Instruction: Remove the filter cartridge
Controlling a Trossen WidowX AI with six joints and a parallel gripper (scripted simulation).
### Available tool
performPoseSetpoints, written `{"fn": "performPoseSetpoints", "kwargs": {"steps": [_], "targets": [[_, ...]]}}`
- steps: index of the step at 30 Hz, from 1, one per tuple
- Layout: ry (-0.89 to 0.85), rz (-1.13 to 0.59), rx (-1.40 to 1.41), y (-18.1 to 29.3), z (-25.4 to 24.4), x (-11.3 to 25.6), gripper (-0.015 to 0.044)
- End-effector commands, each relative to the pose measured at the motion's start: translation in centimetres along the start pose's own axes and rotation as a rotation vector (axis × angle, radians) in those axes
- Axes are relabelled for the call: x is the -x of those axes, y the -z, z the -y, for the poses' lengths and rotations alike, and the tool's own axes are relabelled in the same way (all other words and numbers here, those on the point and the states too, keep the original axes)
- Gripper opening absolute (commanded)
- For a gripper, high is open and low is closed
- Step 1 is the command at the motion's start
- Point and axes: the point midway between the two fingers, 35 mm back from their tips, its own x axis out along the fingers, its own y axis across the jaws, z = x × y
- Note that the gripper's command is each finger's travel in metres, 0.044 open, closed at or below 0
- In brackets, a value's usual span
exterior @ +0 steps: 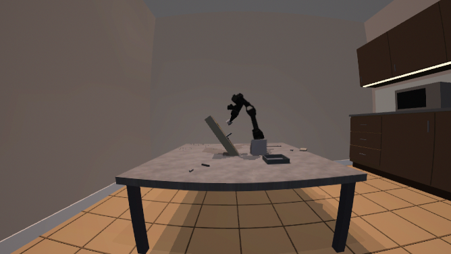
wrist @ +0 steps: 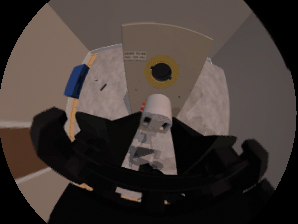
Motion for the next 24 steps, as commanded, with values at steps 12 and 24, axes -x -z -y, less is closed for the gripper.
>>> {"fn": "performPoseSetpoints", "kwargs": {"steps": [12, 24], "targets": [[-0.001, -0.001, -0.002, -0.2, -7.0, -0.4, 0.0000], [-0.135, -0.041, 0.241, 2.6, -12.2, 0.5, 0.0000]]}}
